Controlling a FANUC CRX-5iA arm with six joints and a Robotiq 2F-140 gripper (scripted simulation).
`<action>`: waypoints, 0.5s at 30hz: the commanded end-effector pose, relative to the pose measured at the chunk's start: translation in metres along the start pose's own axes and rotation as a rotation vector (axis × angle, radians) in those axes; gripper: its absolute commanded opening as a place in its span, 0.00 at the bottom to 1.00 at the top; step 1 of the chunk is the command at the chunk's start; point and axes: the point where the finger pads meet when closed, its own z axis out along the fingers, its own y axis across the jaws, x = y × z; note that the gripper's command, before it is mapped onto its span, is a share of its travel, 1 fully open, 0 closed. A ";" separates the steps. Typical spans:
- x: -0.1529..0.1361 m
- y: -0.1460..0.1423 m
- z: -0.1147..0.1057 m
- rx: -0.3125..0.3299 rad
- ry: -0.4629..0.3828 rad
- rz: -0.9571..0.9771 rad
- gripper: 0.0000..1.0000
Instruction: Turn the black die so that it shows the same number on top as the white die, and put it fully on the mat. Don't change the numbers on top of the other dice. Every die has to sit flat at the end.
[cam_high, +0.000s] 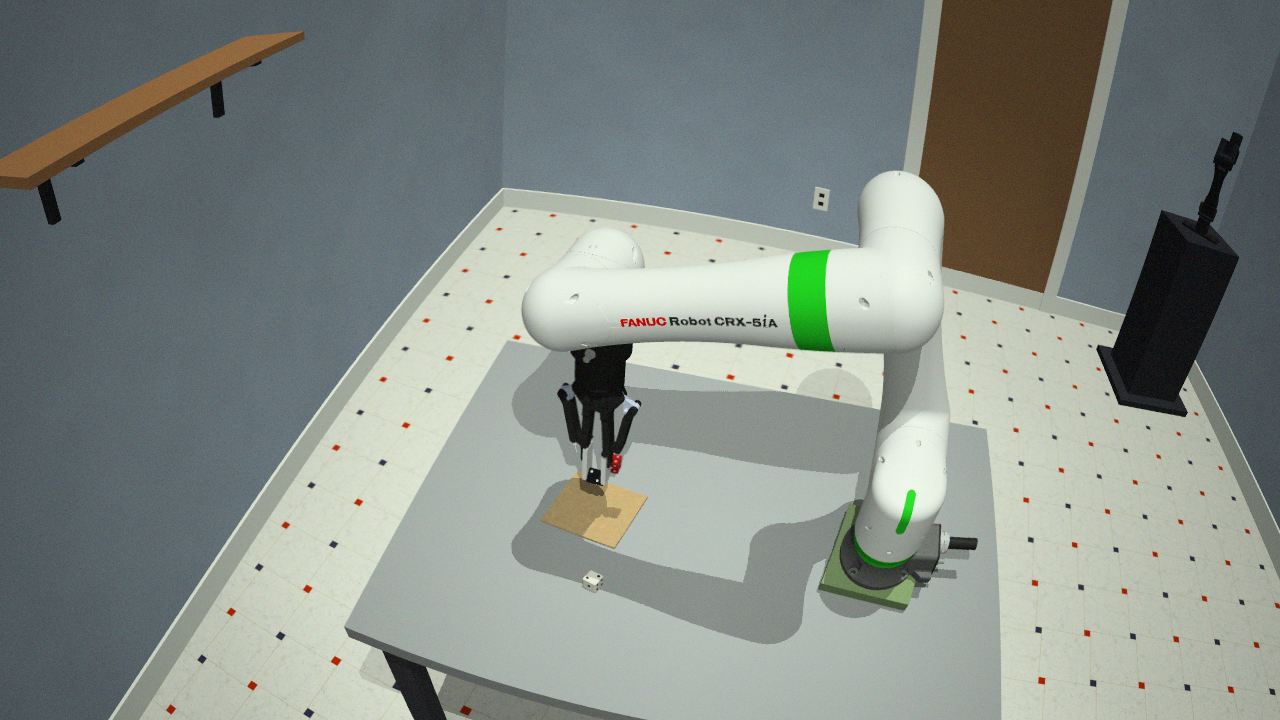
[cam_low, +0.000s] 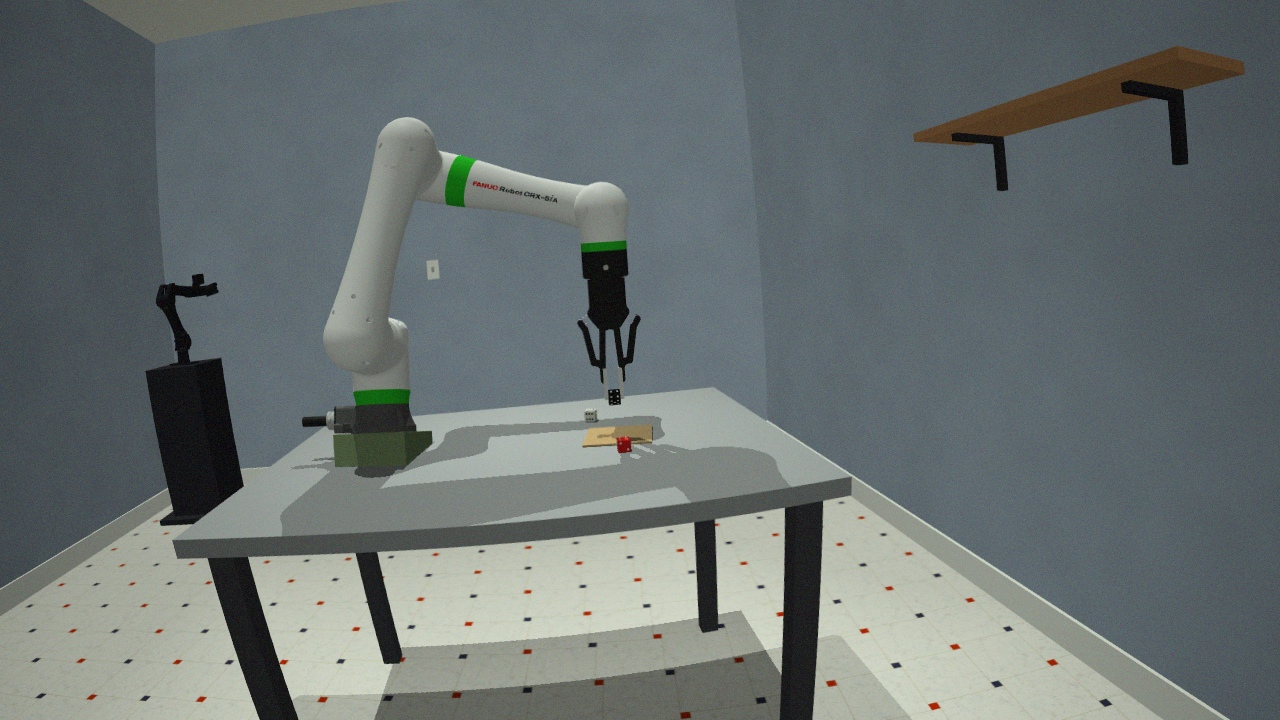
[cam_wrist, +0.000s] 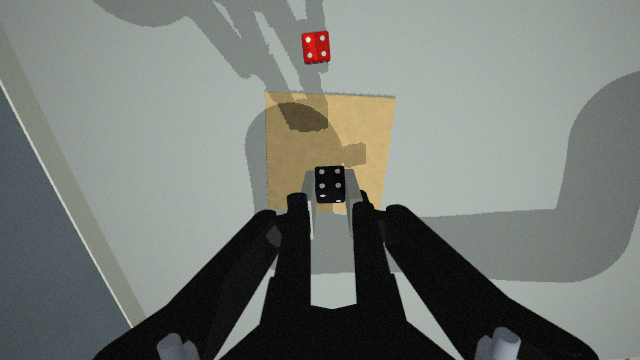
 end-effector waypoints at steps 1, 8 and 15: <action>0.002 0.002 0.001 -0.009 -0.066 0.001 0.13; 0.007 -0.002 -0.001 0.005 -0.213 -0.005 0.13; 0.008 0.000 0.002 -0.006 -0.297 -0.001 0.13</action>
